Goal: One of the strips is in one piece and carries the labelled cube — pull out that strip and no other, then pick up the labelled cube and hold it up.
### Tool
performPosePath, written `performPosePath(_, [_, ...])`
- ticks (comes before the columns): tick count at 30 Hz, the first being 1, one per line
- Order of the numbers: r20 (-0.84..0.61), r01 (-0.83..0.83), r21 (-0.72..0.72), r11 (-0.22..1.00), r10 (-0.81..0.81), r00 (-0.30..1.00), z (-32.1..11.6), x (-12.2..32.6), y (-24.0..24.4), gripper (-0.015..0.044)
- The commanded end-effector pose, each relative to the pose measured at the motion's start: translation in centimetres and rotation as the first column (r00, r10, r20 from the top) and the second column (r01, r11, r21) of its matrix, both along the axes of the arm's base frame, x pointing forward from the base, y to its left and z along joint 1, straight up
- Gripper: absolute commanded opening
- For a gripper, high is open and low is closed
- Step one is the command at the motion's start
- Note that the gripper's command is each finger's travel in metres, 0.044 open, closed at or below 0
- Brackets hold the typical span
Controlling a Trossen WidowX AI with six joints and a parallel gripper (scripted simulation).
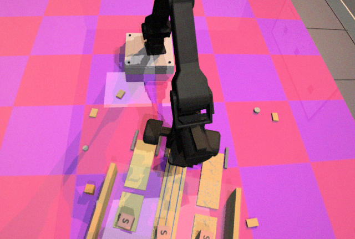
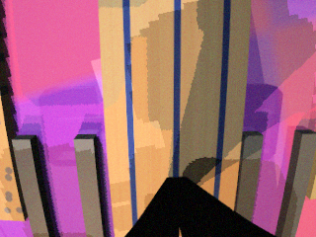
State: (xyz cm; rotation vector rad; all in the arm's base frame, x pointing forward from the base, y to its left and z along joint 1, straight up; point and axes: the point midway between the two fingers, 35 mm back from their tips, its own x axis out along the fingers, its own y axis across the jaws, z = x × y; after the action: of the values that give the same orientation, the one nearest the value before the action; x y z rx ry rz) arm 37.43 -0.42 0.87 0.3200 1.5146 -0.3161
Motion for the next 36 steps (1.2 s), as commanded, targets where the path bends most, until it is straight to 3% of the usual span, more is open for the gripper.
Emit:
performPosePath(1, [0.001,0.002,0.003,1.0,-0.002,1.0,-0.2,0.0,0.1,0.0])
performPosePath(36, [-0.002,0.002,0.004,1.0,-0.002,1.0,-0.5,-2.6,1.2,0.0])
